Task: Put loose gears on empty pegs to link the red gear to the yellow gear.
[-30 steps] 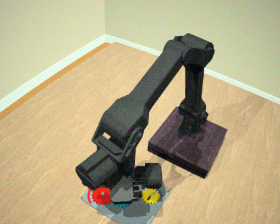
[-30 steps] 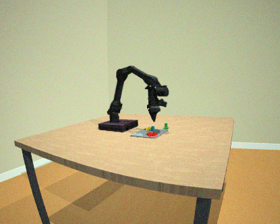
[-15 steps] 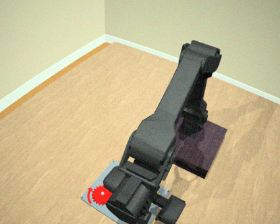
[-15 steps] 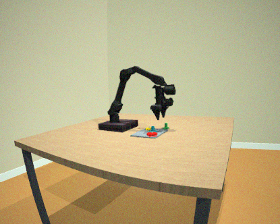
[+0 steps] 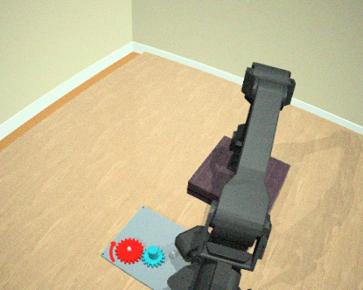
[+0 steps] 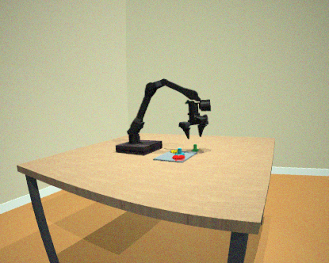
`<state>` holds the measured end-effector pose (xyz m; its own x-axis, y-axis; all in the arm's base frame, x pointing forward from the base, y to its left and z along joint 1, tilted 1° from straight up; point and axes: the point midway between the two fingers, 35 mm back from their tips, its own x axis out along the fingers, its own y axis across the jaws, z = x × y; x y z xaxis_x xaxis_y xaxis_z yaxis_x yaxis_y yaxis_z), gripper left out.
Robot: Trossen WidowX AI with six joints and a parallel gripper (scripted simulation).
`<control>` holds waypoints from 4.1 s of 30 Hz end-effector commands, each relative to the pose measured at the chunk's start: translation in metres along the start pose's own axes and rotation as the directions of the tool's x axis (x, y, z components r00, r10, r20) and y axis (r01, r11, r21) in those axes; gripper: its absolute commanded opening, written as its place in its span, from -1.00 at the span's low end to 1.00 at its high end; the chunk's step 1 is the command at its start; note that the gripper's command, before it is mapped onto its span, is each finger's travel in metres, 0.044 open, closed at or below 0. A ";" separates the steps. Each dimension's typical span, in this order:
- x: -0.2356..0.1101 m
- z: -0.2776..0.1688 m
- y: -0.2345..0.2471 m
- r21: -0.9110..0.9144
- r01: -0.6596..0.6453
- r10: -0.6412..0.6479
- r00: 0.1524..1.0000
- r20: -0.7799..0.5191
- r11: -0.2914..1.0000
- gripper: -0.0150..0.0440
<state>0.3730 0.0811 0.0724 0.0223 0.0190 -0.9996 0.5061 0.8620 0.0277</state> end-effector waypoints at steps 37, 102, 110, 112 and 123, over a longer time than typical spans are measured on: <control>0.052 -0.004 0.005 0.056 0.004 -0.004 1.000 -0.008 0.998 1.00; -0.007 0.005 0.011 0.056 0.004 -0.003 1.000 -0.007 0.998 -0.49; -0.026 0.006 0.010 0.056 0.003 -0.003 1.000 -0.007 0.998 -0.49; -0.030 0.006 0.010 0.056 0.003 -0.003 1.000 -0.007 0.998 -0.49; -0.056 0.005 0.008 0.056 0.004 -0.003 1.000 -0.007 0.998 -0.49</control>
<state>0.3808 0.0847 0.1167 0.0051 0.0153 -0.9999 0.5572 0.8302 0.0156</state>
